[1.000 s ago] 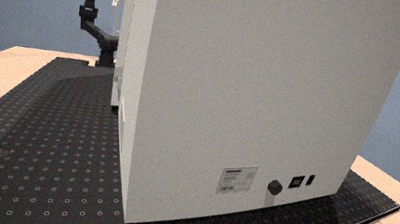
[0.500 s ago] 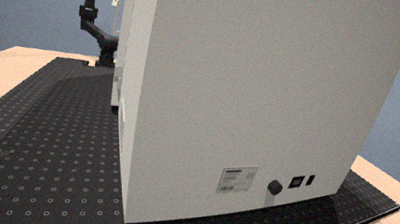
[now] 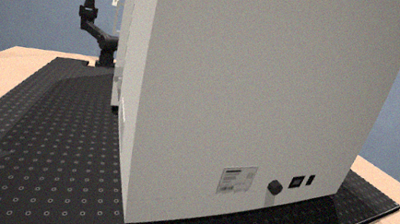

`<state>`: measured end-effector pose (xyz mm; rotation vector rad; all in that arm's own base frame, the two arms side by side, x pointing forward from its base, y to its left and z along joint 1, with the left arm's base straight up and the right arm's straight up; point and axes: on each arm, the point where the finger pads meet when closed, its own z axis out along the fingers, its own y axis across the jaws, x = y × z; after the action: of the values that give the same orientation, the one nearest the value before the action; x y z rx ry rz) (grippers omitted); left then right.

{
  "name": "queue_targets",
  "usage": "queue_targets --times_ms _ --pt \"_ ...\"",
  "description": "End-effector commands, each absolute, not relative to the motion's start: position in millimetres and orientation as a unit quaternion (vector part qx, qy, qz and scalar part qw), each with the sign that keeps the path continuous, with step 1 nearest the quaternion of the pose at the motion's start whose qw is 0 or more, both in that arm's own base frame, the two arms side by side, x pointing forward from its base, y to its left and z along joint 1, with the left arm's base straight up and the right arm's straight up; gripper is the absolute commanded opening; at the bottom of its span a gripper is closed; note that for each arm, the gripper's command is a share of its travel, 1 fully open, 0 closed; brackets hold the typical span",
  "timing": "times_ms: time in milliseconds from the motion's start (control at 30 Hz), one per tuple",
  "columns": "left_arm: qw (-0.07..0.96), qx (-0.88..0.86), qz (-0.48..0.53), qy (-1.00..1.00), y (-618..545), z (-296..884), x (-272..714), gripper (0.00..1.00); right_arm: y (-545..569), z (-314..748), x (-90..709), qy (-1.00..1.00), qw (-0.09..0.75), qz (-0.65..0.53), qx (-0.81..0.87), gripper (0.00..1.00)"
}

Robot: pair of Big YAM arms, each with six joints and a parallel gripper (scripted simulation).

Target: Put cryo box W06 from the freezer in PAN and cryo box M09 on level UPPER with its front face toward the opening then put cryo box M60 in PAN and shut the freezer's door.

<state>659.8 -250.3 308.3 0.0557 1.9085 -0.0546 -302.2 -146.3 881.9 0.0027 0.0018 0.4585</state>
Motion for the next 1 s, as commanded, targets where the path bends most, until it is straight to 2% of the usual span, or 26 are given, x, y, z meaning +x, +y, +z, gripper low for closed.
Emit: queue_targets --times_ms 0,967 --pt "0.593 0.023 -0.023 0.805 -248.3 316.5 679.5 1.00 -139.5 885.3 -289.5 0.016 0.975 0.222 -0.004 0.00" --pt "0.584 0.026 -0.019 0.811 -249.0 317.8 686.2 1.00 -139.5 885.3 -289.5 0.016 0.975 0.222 -0.004 0.00"
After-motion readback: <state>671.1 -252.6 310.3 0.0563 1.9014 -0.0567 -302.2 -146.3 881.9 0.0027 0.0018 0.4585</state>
